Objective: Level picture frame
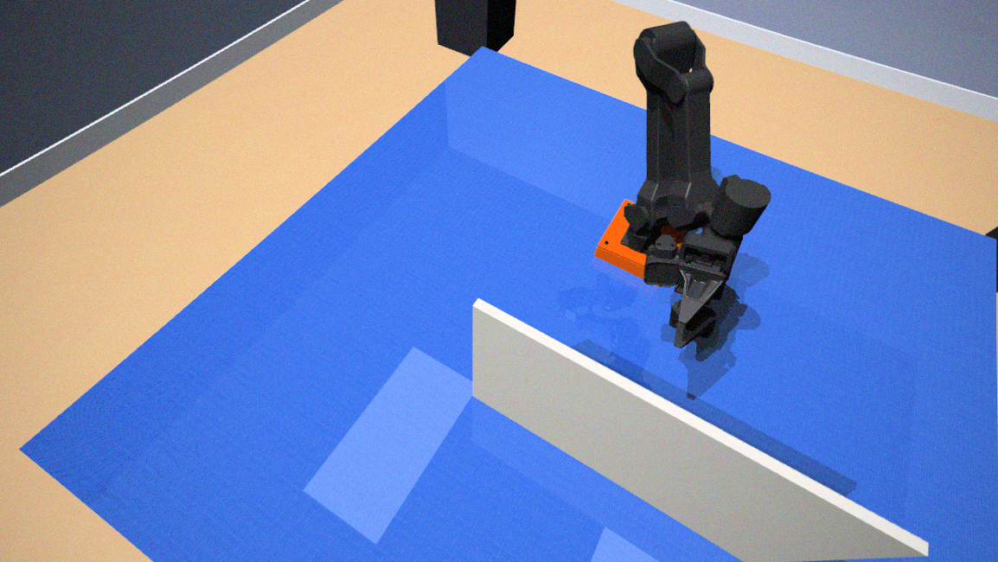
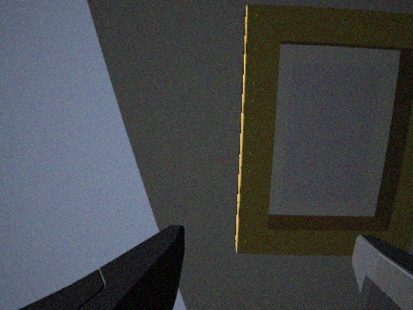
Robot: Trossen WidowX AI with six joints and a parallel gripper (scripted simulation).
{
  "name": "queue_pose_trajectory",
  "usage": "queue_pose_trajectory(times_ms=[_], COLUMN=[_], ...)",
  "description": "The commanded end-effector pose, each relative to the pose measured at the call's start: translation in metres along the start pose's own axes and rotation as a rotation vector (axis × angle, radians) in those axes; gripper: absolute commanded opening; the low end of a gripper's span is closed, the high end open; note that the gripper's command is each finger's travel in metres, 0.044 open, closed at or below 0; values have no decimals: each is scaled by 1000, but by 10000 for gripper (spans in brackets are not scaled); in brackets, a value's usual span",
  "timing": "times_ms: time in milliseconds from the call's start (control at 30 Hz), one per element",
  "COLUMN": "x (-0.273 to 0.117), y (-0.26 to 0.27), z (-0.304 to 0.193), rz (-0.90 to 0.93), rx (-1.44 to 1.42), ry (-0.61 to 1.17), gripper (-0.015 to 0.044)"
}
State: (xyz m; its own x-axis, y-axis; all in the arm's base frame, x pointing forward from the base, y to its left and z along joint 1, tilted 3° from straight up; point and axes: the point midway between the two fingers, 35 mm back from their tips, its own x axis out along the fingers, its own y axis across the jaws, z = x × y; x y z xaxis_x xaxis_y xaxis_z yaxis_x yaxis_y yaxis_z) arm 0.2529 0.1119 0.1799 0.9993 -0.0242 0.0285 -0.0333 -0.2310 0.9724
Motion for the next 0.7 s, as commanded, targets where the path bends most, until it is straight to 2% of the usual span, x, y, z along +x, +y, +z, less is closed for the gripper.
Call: queue_pose_trajectory(times_ms=[0,200,467,667], x=[1,10,79,81], y=[-3,-2,-2,-2], z=[1,-1,1,1], rz=[-5,-4,1,2], rx=[-12,-12,-13,-13], ry=[1,2,3,3], gripper=[260,260,260,260])
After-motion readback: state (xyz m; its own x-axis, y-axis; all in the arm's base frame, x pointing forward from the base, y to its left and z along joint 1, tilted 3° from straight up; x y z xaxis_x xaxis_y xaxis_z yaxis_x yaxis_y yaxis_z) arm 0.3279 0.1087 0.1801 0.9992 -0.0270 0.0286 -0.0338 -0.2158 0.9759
